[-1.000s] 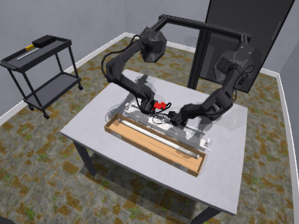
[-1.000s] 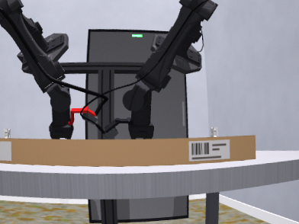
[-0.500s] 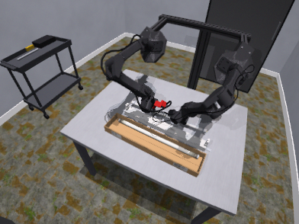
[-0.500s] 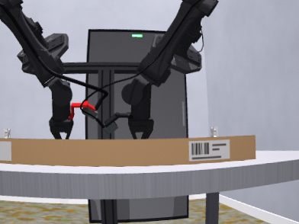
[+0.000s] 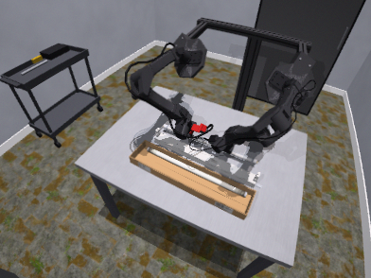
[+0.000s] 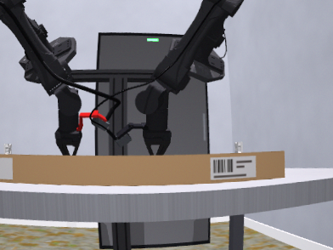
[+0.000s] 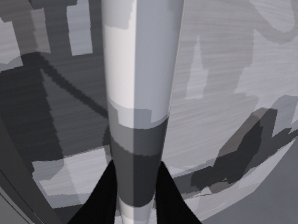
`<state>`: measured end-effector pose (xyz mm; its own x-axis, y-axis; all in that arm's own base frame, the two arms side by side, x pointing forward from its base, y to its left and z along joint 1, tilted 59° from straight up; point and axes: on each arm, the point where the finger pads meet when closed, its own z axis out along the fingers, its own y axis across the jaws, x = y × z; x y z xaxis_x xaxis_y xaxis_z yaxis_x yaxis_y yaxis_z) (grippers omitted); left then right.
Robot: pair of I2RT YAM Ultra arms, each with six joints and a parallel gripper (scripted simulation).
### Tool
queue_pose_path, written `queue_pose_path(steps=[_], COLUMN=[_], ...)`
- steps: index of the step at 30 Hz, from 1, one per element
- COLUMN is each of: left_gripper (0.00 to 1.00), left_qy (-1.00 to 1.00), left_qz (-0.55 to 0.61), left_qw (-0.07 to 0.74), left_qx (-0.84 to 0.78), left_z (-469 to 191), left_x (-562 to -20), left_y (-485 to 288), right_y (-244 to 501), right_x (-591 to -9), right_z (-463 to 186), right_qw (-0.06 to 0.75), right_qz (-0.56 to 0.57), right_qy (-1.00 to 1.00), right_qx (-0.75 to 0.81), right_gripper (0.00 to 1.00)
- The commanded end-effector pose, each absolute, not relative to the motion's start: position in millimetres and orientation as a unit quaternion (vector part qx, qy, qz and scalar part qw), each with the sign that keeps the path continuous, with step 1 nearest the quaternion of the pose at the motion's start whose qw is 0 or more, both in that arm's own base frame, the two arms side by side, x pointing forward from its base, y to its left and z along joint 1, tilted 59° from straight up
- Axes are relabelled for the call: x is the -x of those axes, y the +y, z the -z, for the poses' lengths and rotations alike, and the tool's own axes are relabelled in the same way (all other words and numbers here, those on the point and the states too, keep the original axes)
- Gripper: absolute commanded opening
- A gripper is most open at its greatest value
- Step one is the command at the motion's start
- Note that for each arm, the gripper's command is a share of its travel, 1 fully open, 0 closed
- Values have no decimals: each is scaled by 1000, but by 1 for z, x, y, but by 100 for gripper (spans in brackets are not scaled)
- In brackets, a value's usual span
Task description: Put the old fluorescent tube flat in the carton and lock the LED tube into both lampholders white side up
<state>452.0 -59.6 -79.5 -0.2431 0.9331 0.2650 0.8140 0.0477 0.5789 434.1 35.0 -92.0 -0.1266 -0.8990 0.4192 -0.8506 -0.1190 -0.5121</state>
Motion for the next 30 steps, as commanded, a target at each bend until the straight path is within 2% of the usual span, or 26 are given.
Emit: queue_pose_path(steps=[1, 14, 28, 30], left_gripper=[11, 11, 11, 11], left_qy=[708, 700, 690, 683], left_qz=[-317, -342, -347, -368], left_qw=[93, 110, 108, 119], left_qx=[-624, -617, -626, -620], left_z=[77, 72, 90, 91], left_x=[-443, -449, -438, -441], left_y=[-73, -72, -69, -68], right_y=[46, 47, 42, 43], right_x=[-426, -436, -415, -426], right_z=[92, 78, 112, 100], right_qw=[30, 62, 44, 70], right_qz=[342, 371, 364, 392], right_qy=[650, 645, 632, 626], right_qx=[678, 665, 683, 671], right_gripper=[11, 11, 11, 11])
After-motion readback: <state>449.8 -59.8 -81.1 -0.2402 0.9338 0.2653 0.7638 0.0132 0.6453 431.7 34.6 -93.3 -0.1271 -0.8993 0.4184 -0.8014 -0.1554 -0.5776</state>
